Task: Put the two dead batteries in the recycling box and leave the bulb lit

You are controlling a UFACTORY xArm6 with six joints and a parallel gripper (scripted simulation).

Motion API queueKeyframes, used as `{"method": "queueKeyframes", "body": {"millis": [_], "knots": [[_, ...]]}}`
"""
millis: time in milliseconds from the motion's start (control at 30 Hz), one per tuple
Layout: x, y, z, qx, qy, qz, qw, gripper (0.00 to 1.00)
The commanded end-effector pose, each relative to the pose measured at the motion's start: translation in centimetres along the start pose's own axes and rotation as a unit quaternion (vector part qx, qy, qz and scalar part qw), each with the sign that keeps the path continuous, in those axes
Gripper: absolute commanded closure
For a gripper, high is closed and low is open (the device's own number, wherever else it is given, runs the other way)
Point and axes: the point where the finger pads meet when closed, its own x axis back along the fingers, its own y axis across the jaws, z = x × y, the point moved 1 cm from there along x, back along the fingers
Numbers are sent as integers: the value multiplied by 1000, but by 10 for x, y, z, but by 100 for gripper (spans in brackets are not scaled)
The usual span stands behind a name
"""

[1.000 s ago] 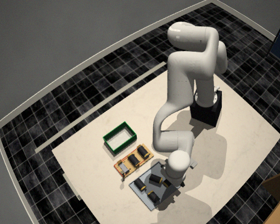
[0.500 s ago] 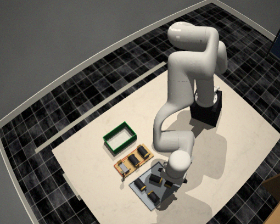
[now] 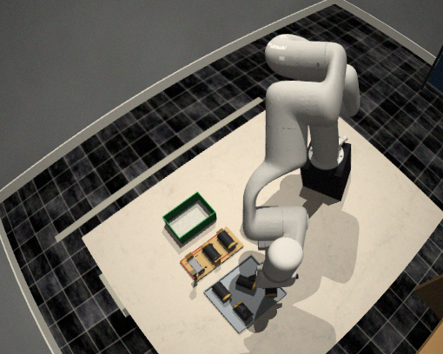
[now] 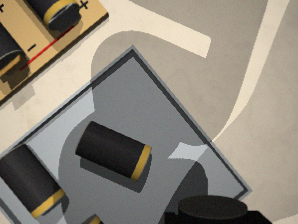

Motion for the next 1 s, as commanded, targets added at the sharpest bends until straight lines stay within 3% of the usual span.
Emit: {"method": "queueKeyframes", "body": {"millis": [0, 533, 967], "knots": [[2, -1, -1, 95, -2, -8, 995, 72], [2, -1, -1, 291, -4, -7, 957, 72], [2, -1, -1, 330, -4, -7, 944, 72]]}}
